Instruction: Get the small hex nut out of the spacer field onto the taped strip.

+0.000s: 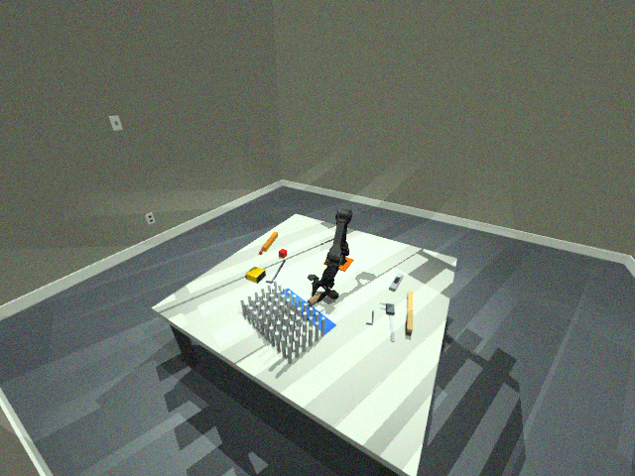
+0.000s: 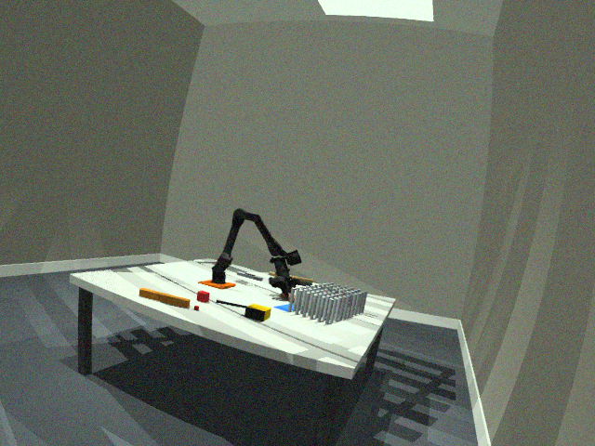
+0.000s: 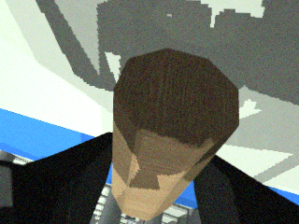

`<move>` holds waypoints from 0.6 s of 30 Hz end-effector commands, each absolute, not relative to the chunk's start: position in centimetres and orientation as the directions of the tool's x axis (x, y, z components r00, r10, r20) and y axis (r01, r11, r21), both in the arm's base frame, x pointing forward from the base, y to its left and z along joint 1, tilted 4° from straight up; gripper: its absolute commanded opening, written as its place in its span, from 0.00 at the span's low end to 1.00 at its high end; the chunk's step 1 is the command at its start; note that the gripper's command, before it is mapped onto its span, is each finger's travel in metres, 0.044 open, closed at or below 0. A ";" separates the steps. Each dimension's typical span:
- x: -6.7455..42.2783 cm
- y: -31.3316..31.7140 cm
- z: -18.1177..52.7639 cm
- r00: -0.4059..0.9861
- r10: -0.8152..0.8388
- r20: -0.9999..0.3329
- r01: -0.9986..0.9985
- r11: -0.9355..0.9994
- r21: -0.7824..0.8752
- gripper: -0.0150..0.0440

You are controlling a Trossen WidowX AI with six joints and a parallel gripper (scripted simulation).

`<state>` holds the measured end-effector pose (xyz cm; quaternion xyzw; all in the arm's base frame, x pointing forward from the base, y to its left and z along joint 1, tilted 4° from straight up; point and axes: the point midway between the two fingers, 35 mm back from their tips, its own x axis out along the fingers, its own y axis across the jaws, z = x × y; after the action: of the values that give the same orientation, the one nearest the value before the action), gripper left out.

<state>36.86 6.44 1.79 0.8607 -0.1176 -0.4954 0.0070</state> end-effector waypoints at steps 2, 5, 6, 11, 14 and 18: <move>36.5 6.5 1.9 0.484 -0.212 -0.849 -0.201 -0.971 0.128 0.25; 36.3 6.5 1.9 0.484 -0.212 -0.849 -0.201 -0.971 0.128 0.25; 36.3 6.5 1.9 0.484 -0.212 -0.849 -0.201 -0.971 0.128 0.25; 35.9 6.6 1.9 0.484 -0.212 -0.849 -0.201 -0.971 0.128 0.25; 35.7 6.6 1.9 0.484 -0.212 -0.849 -0.201 -0.971 0.128 0.25; 35.4 6.7 1.9 0.484 -0.211 -0.849 -0.201 -0.971 0.128 0.25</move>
<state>35.62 6.72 1.82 0.8606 -0.1174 -0.4956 0.0067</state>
